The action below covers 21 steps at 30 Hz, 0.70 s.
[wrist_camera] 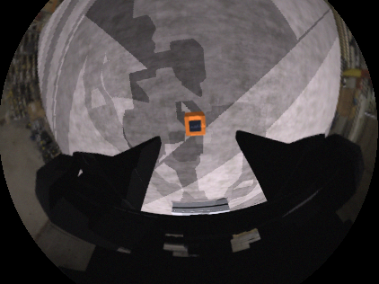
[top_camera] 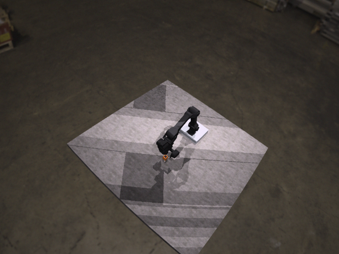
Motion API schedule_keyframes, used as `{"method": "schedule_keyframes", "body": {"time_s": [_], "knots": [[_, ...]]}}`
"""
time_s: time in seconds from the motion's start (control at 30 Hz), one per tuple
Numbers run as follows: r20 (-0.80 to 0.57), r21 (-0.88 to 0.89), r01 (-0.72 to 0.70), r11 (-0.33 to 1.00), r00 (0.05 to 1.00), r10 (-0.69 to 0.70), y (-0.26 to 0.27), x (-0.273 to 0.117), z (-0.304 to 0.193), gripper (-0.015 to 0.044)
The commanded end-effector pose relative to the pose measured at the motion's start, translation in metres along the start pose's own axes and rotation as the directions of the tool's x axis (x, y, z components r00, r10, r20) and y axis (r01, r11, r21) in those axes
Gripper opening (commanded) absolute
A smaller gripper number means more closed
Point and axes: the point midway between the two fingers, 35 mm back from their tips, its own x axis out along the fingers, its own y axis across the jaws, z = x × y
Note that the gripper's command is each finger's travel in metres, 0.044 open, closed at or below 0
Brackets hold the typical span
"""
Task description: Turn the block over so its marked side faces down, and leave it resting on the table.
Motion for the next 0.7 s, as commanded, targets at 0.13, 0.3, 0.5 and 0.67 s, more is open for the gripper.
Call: {"method": "schedule_keyframes", "body": {"time_s": [0.13, 0.3, 0.5, 0.67], "knots": [[0.005, 0.007, -0.007, 1.000, 1.000, 0.007, 0.001, 0.021, 0.000, 0.0440], [0.005, 0.007, -0.007, 1.000, 1.000, 0.007, 0.001, 0.026, 0.000, 0.0440], [0.005, 0.007, -0.007, 1.000, 1.000, 0.007, 0.001, 0.035, 0.001, 0.0440], [0.005, 0.007, -0.007, 1.000, 1.000, 0.007, 0.001, 0.044, 0.001, 0.0440]]}}
